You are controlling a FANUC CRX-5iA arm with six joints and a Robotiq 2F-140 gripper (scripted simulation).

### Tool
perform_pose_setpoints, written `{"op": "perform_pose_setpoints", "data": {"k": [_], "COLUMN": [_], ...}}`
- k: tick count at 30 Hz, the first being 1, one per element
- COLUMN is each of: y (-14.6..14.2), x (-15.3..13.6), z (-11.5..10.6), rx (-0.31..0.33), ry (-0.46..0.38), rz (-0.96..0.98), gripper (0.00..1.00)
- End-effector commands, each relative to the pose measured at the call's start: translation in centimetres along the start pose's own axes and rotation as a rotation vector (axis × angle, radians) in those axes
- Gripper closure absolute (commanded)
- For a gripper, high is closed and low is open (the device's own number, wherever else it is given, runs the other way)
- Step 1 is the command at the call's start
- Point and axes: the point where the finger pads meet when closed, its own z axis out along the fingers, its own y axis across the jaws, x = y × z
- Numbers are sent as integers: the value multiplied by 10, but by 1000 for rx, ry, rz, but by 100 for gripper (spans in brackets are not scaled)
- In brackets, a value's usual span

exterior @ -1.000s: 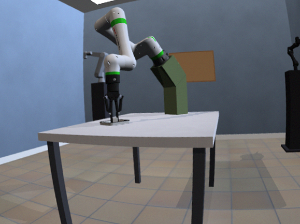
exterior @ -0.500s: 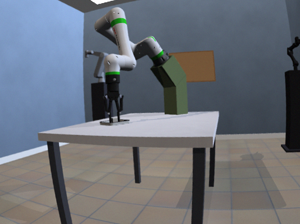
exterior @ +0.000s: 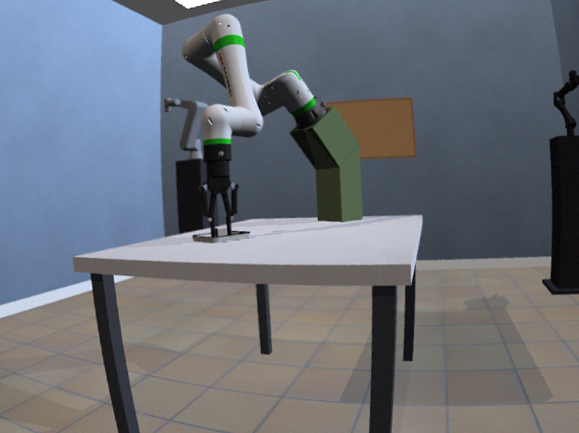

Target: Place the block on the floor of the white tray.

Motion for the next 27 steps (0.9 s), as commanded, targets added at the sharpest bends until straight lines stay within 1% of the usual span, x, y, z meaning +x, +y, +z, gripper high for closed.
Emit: {"op": "perform_pose_setpoints", "data": {"k": [1, 16, 23, 25, 27], "y": [-1, -1, -1, -1, -1], "x": [0, 0, 0, 0, 0], "z": [-1, -2, -13, -13, -18], "rx": [1, 1, 1, 1, 1], "ry": [-1, -1, -1, -1, -1], "rz": [0, 0, 0, 0, 0], "gripper": [61, 61, 61, 61, 61]}}
